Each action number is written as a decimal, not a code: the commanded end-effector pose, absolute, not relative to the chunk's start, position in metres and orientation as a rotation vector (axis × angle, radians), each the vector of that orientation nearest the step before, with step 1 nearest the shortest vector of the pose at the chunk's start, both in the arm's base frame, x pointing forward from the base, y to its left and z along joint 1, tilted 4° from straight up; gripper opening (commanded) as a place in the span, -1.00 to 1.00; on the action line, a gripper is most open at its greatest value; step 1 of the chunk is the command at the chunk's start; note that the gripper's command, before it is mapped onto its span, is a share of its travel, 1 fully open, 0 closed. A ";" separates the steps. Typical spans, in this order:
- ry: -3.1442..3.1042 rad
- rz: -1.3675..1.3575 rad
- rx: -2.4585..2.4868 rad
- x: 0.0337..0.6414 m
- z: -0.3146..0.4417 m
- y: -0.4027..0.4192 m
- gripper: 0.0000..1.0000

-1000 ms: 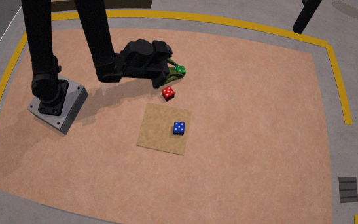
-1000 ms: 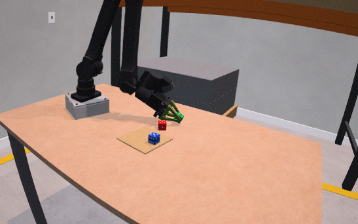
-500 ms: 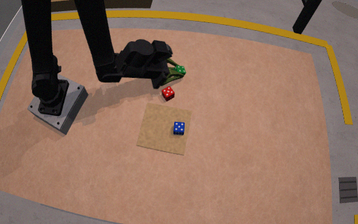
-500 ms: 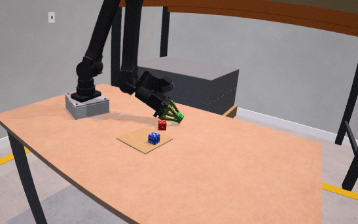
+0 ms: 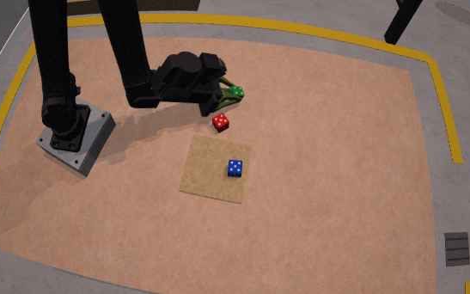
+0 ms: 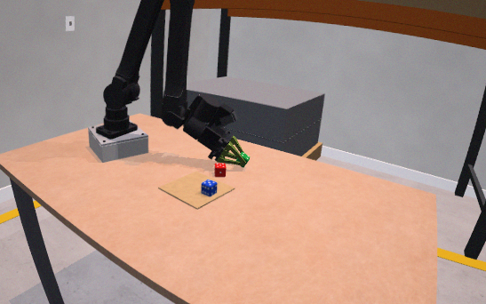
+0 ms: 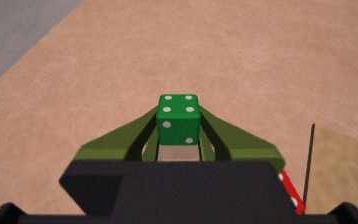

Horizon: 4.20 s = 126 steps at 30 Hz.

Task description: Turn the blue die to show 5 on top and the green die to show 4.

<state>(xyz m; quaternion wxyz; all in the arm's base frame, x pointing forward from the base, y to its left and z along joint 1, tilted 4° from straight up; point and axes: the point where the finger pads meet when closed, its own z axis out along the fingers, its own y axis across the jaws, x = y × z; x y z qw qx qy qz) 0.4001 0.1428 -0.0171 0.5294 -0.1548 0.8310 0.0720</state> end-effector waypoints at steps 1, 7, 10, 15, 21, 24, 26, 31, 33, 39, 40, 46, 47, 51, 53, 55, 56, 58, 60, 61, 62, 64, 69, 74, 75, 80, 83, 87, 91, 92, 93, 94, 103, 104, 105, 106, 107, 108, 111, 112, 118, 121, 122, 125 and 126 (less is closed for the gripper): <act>1.940 0.162 -0.358 0.412 -0.010 0.140 -0.49; 1.943 0.162 -0.359 0.411 -0.015 0.139 -0.49; 1.943 0.162 -0.359 0.411 -0.017 0.139 -0.49; 1.942 0.162 -0.359 0.412 -0.018 0.140 -0.49; 1.946 0.162 -0.360 0.410 -0.019 0.139 -0.49; 1.946 0.162 -0.360 0.410 -0.019 0.139 -0.49; 1.946 0.162 -0.360 0.410 -0.019 0.139 -0.49; 1.948 0.161 -0.360 0.409 -0.020 0.138 -0.49; 1.948 0.161 -0.360 0.409 -0.020 0.138 -0.49; 1.948 0.161 -0.360 0.409 -0.020 0.138 -0.49; 1.948 0.161 -0.360 0.409 -0.020 0.138 -0.49; 1.948 0.161 -0.360 0.409 -0.020 0.138 -0.49; 1.948 0.161 -0.360 0.409 -0.020 0.138 -0.49; 1.948 0.161 -0.360 0.409 -0.020 0.138 -0.49; 1.948 0.161 -0.360 0.409 -0.020 0.138 -0.49; 1.948 0.161 -0.360 0.409 -0.020 0.138 -0.49; 1.948 0.161 -0.360 0.409 -0.020 0.138 -0.49; 1.948 0.161 -0.360 0.409 -0.020 0.138 -0.49; 1.948 0.161 -0.360 0.409 -0.020 0.139 -0.49; 1.948 0.161 -0.360 0.409 -0.020 0.139 -0.49; 1.948 0.161 -0.360 0.409 -0.020 0.139 -0.49; 1.947 0.161 -0.360 0.409 -0.020 0.139 -0.49; 1.946 0.161 -0.360 0.410 -0.020 0.139 -0.49; 1.946 0.161 -0.360 0.410 -0.020 0.139 -0.49; 1.945 0.161 -0.360 0.410 -0.020 0.139 -0.49; 1.945 0.161 -0.360 0.410 -0.020 0.139 -0.49; 1.945 0.161 -0.360 0.410 -0.020 0.139 -0.49; 1.945 0.161 -0.360 0.410 -0.020 0.139 -0.49; 1.945 0.161 -0.360 0.410 -0.020 0.139 -0.49; 1.945 0.161 -0.360 0.410 -0.020 0.139 -0.49; 1.945 0.161 -0.360 0.410 -0.020 0.139 -0.49; 1.945 0.161 -0.360 0.410 -0.020 0.139 -0.49; 1.945 0.161 -0.360 0.410 -0.020 0.139 -0.49; 1.945 0.161 -0.360 0.410 -0.020 0.139 -0.49; 1.945 0.161 -0.360 0.410 -0.020 0.139 -0.49; 1.945 0.161 -0.360 0.410 -0.020 0.139 -0.49; 1.945 0.161 -0.360 0.410 -0.020 0.139 -0.49; 1.945 0.161 -0.360 0.410 -0.020 0.139 -0.49; 1.945 0.161 -0.360 0.410 -0.020 0.139 -0.49; 1.945 0.161 -0.360 0.410 -0.020 0.139 -0.49; 1.945 0.161 -0.360 0.410 -0.020 0.139 -0.41; 1.945 0.161 -0.360 0.410 -0.020 0.139 -0.33; 1.945 0.161 -0.360 0.410 -0.020 0.139 -0.26; 1.945 0.161 -0.360 0.410 -0.020 0.139 -0.18; 1.945 0.161 -0.360 0.410 -0.020 0.139 -0.18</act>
